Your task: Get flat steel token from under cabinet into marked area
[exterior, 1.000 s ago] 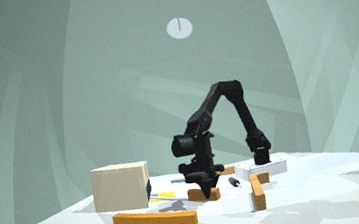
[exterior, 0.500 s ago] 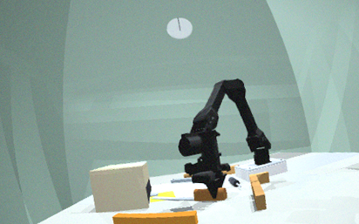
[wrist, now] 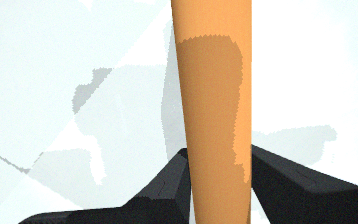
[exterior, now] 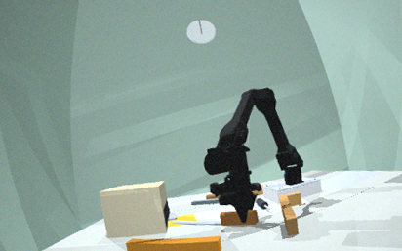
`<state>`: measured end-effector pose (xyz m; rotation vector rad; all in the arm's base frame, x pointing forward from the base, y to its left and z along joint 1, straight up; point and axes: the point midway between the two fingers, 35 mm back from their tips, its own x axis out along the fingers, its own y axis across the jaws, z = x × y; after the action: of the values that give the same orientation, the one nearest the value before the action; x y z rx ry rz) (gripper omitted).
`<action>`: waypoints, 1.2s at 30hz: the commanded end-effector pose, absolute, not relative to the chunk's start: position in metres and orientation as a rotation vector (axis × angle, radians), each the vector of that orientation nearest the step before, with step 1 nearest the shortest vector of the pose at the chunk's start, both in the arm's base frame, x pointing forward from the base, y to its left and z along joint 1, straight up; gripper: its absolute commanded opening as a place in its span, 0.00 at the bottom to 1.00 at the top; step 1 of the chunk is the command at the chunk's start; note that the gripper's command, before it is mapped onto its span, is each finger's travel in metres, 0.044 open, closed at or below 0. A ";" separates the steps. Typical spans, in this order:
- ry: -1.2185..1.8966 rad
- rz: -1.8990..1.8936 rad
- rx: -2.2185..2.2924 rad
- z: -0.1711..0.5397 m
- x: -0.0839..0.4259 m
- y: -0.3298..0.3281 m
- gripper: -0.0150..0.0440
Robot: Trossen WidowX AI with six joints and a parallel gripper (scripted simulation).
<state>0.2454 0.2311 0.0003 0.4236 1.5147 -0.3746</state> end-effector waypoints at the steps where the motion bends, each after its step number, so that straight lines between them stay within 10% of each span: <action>1: 1.515 -0.375 0.423 0.001 0.241 0.234 0.25; 36: 1.519 -0.378 0.427 0.003 0.208 0.263 0.25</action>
<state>0.2080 0.2574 0.0004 0.4218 1.5209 -0.3841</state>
